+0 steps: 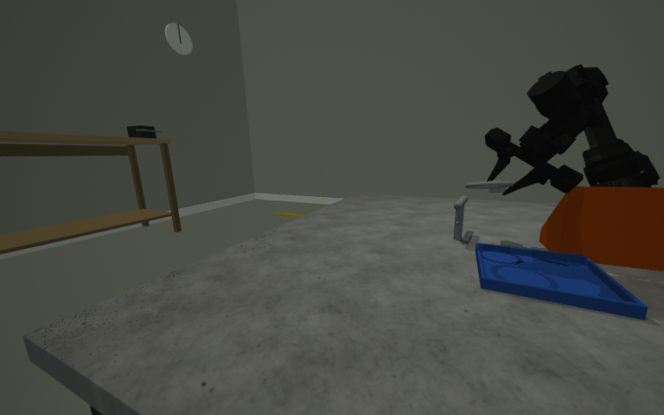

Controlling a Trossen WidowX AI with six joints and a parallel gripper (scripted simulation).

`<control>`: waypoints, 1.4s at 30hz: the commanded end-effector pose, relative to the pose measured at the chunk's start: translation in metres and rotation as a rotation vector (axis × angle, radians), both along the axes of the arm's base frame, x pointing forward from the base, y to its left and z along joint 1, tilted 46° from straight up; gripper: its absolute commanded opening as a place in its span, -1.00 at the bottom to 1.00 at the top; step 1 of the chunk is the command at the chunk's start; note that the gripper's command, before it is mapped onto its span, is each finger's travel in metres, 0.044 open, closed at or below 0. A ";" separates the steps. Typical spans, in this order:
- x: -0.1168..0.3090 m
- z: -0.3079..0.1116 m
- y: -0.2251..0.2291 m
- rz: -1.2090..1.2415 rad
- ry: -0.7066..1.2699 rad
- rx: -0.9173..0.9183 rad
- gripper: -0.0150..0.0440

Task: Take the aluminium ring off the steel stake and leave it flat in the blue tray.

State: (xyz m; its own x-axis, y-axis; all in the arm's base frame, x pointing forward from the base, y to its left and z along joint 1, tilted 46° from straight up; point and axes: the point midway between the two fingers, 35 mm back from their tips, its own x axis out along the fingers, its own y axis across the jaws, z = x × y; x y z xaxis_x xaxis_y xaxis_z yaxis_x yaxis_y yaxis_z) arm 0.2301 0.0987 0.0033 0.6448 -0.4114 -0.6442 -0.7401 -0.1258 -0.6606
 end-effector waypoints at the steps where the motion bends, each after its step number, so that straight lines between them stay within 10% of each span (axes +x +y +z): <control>1: -0.024 -0.033 0.009 0.023 0.031 -0.037 -0.49; 30: -0.093 -0.121 -0.048 0.113 0.014 -0.244 -0.49; 42: -0.094 -0.118 -0.043 0.106 0.021 -0.240 0.58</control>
State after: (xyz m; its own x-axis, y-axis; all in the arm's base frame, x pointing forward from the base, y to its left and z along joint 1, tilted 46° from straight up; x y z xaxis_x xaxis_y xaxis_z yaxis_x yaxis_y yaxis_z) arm 0.1362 0.0545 -0.1144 0.6790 -0.4865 -0.5498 -0.7290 -0.3579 -0.5835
